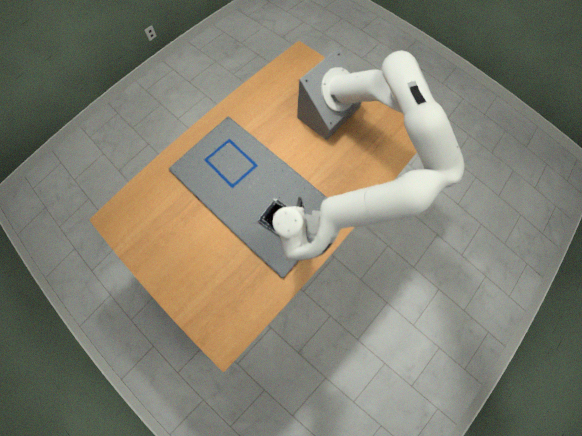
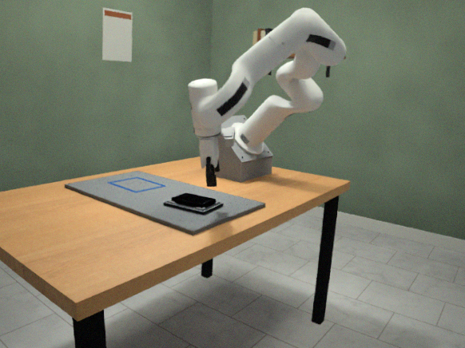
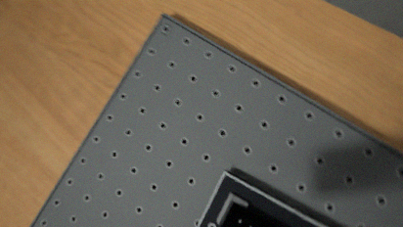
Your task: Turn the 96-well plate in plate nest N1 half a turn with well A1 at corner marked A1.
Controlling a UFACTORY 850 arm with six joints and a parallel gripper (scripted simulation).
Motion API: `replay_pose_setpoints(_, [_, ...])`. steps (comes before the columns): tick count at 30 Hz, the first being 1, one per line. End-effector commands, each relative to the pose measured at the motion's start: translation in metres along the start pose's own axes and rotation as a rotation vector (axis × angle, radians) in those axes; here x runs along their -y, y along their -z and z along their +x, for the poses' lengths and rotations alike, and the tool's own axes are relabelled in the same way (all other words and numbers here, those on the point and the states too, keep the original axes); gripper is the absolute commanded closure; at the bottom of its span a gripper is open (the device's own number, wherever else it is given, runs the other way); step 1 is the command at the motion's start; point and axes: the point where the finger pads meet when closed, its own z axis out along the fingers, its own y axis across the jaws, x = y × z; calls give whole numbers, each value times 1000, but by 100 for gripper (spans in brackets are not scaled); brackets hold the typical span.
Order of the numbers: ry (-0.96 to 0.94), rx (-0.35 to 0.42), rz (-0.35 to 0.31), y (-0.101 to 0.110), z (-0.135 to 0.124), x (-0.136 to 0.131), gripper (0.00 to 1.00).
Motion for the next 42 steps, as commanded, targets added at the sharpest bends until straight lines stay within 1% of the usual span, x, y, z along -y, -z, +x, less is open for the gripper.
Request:
replay_pose_setpoints(1, [-129,3,-117,-2,-16,2,0])
replay_pose_setpoints(4, [-211,9,-173,-2,-30,6,0])
replay_pose_setpoints(5, [-231,10,-187,-2,-31,7,0])
replay_pose_setpoints(6, [-231,10,-187,-2,-31,7,0])
replay_pose_setpoints(10, [-337,19,-254,-2,-48,13,0])
replay_pose_setpoints(12, [-337,19,-254,-2,-48,13,0])
replay_pose_setpoints(16, [-446,31,-318,-1,-66,22,0])
replay_pose_setpoints(35, [-446,31,-318,-1,-66,22,0])
replay_pose_setpoints(42, [-446,31,-318,-12,-67,19,0])
